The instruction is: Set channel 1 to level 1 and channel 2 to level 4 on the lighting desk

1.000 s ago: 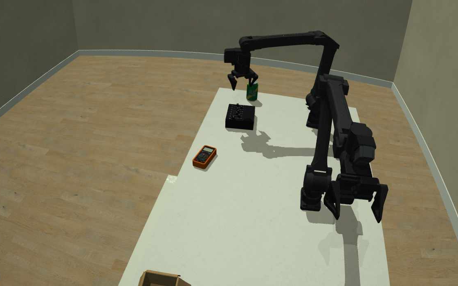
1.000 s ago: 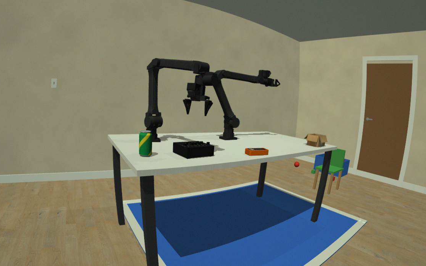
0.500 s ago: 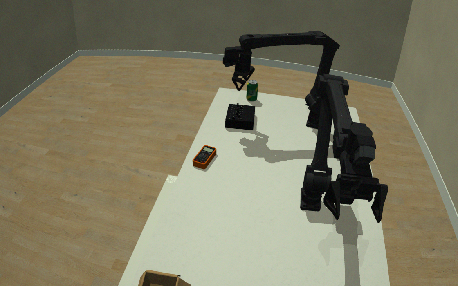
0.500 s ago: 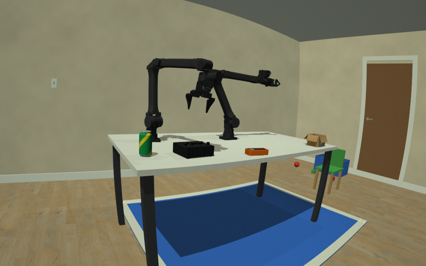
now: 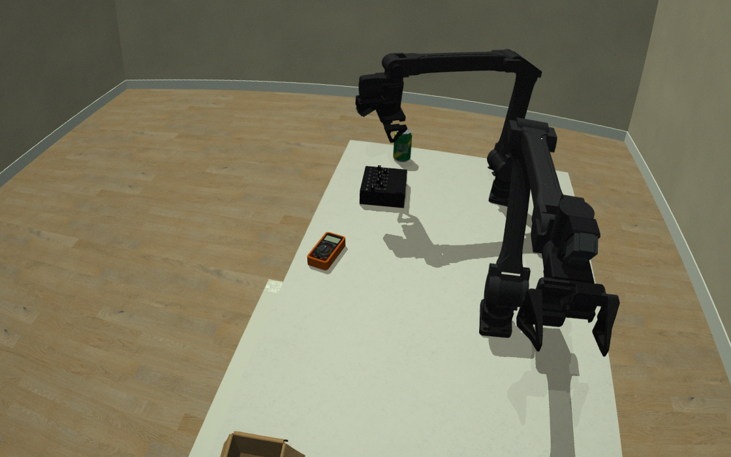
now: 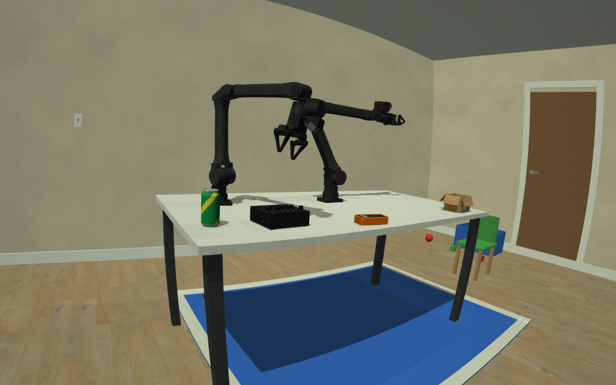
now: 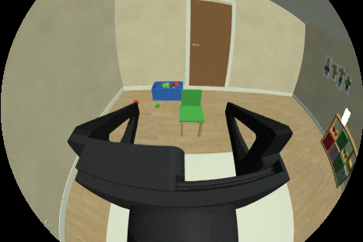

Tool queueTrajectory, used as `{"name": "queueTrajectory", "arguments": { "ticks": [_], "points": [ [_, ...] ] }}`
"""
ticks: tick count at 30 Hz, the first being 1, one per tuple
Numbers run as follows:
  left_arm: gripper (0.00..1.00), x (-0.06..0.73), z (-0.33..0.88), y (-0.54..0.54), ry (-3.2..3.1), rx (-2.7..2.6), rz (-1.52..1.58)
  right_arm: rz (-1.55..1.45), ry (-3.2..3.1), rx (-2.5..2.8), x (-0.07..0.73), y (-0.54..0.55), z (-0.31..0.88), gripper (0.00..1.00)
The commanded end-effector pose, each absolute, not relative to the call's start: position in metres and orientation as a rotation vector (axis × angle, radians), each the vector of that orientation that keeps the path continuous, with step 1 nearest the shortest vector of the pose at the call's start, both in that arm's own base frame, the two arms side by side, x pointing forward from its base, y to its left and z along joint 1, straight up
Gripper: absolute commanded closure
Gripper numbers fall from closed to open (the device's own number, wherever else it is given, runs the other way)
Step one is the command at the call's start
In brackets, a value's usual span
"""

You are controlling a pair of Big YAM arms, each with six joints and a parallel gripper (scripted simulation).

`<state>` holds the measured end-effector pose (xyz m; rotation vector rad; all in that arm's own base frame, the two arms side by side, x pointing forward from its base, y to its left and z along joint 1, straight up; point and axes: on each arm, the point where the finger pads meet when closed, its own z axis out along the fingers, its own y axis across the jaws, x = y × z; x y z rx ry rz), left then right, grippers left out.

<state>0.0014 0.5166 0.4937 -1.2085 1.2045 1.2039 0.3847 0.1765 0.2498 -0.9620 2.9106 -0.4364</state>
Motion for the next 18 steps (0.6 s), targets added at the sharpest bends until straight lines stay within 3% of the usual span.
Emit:
{"name": "queueTrajectory", "arguments": {
  "ticks": [1, 18],
  "points": [
    [0.0, -0.002, 0.532, 0.522, 1.159, -1.154, 1.256, -0.445, 2.745, -1.358, 0.394, 0.187, 0.274, 0.0],
    [0.0, -0.002, 0.532, 0.522, 1.159, -1.154, 1.256, -0.606, 2.075, -2.394, 0.393, 0.189, 0.286, 0.0]
  ]
}}
